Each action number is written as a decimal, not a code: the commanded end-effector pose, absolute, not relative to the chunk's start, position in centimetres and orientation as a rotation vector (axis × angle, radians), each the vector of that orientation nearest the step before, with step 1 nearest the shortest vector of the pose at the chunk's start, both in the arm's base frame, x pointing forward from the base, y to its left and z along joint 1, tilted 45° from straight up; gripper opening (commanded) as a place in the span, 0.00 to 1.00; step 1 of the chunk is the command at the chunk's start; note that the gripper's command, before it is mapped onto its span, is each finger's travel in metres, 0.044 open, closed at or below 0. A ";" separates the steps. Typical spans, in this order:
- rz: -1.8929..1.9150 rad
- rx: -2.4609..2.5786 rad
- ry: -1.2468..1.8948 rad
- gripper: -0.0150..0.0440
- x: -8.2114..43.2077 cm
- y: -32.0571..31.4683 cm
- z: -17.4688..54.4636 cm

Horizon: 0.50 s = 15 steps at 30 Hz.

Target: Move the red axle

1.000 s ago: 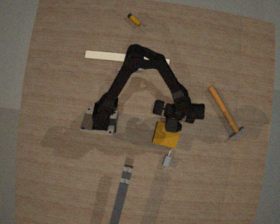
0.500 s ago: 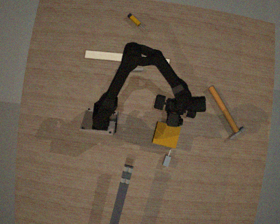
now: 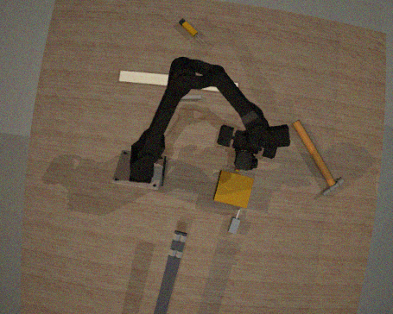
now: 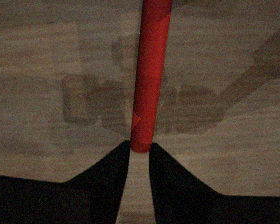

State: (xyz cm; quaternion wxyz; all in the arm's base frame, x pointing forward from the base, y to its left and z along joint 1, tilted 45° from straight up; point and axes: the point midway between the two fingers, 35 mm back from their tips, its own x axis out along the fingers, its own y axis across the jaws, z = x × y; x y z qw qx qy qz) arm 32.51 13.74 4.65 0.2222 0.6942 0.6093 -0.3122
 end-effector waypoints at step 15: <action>-0.842 1.924 1.680 0.34 32.8 14.7 5.0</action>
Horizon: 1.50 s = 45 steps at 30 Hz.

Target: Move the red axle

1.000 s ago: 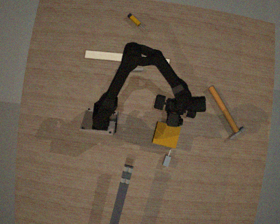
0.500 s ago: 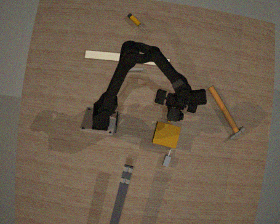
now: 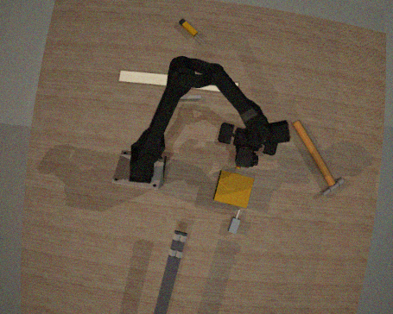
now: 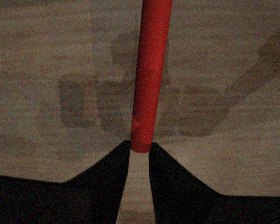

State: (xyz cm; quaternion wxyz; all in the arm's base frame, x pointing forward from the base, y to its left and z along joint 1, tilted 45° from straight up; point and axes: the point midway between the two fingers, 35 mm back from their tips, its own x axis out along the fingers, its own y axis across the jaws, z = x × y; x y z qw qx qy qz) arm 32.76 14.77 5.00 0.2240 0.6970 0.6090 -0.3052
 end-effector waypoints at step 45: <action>-0.850 1.920 1.669 1.00 32.1 8.9 7.3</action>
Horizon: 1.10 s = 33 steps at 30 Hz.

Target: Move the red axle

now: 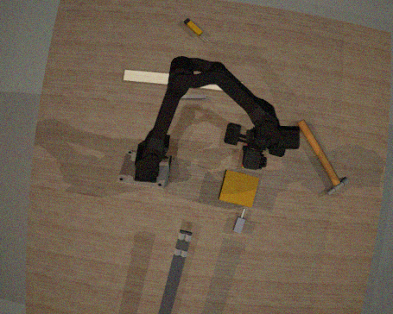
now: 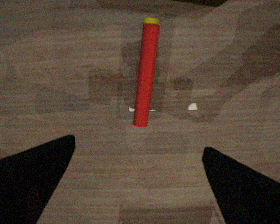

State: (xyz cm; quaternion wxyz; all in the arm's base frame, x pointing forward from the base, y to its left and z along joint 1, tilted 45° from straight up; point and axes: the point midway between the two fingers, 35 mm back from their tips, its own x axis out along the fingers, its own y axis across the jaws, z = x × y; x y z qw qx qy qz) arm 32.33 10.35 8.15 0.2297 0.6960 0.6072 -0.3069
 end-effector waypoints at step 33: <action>-0.849 1.919 1.670 1.00 32.0 9.6 3.0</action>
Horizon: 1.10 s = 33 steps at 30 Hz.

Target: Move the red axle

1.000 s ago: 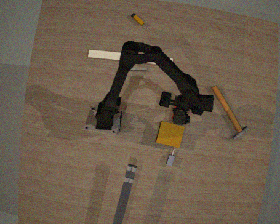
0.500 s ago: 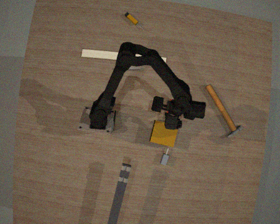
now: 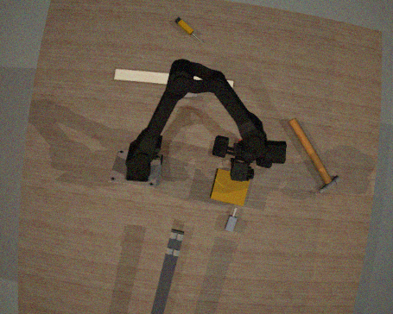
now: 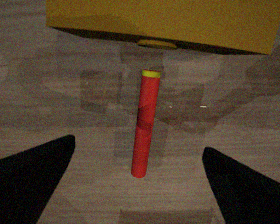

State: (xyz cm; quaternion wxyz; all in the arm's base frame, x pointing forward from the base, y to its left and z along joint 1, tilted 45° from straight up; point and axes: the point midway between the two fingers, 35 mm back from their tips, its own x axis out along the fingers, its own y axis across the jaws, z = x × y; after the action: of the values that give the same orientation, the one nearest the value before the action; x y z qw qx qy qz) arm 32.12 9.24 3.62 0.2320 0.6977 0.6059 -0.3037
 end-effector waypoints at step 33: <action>-0.838 1.921 1.675 0.64 32.0 11.5 1.4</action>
State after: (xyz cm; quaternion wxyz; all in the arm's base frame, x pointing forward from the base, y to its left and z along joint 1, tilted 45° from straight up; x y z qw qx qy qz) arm 32.01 11.55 1.35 0.2269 0.6972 0.6081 -0.3044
